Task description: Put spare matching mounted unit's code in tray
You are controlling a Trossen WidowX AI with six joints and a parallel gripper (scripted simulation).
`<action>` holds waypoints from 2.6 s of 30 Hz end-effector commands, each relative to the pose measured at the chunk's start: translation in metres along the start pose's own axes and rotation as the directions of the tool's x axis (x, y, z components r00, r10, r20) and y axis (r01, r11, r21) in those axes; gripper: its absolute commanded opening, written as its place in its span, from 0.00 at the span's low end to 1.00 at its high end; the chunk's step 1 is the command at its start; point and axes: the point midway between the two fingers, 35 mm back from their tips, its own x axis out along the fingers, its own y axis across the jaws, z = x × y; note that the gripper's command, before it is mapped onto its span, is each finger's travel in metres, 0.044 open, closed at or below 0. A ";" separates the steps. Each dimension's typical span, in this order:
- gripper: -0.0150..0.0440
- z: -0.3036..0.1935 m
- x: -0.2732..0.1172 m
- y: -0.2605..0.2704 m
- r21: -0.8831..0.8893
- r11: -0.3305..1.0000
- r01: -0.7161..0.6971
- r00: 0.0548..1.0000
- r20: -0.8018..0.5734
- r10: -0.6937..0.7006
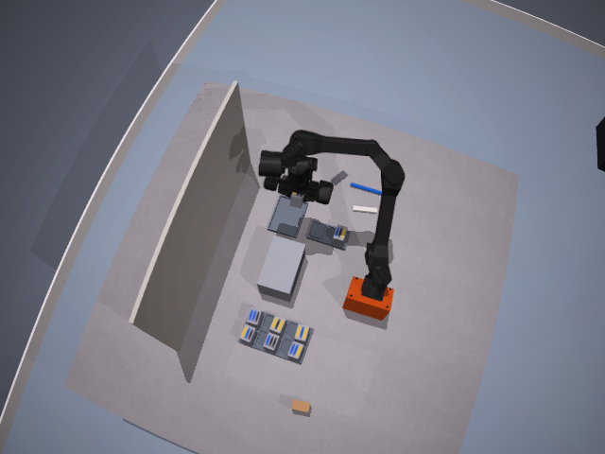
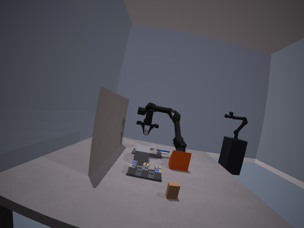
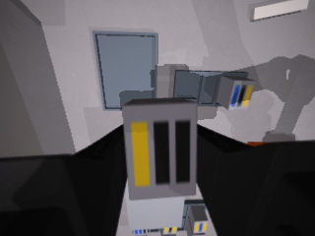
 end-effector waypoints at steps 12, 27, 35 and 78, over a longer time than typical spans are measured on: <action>0.25 0.011 0.005 0.038 -0.014 1.000 0.006 1.000 0.006 -0.006; 0.25 0.010 0.017 0.040 -0.012 1.000 0.006 1.000 0.002 -0.006; 0.25 0.010 0.023 0.042 -0.011 1.000 0.006 1.000 0.001 -0.006; 0.25 0.010 0.058 0.046 -0.007 1.000 0.006 1.000 -0.004 -0.006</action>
